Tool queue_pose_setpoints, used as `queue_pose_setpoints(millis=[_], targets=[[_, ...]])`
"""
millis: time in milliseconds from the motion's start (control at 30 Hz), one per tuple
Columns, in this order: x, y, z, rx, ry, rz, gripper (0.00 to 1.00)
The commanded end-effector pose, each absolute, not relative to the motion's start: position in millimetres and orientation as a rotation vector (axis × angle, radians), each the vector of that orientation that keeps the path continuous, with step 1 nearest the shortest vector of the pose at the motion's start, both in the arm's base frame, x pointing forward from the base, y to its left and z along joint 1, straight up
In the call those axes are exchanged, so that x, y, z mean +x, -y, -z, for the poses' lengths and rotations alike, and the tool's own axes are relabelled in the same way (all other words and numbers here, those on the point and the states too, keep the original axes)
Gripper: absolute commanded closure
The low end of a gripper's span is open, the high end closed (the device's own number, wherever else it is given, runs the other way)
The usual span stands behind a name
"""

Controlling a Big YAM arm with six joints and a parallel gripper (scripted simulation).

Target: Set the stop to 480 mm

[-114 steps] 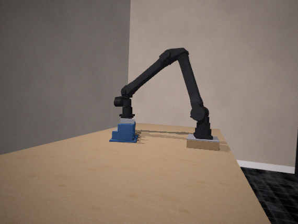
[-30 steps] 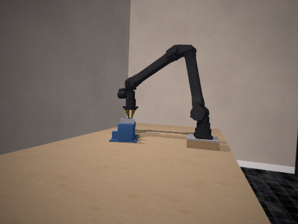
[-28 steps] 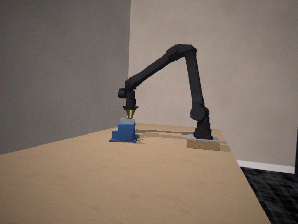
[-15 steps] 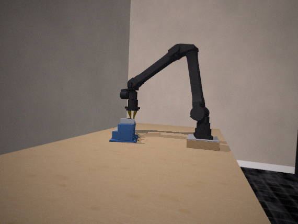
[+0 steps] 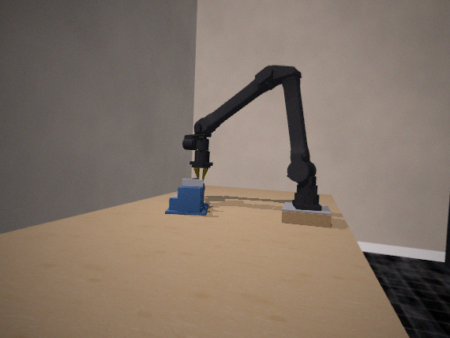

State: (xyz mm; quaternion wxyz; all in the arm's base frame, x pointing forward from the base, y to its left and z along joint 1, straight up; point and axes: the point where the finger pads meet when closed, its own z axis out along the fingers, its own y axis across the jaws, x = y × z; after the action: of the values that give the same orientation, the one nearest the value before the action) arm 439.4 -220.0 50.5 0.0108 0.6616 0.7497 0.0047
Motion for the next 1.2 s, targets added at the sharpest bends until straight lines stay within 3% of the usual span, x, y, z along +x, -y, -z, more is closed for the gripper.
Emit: queue_pose_setpoints(millis=[0,1167], targets=[[426,227,-61,2.062,-2.333,-0.001,0.94],[423,229,-26,2.075,-2.347,0.006,0.94]])
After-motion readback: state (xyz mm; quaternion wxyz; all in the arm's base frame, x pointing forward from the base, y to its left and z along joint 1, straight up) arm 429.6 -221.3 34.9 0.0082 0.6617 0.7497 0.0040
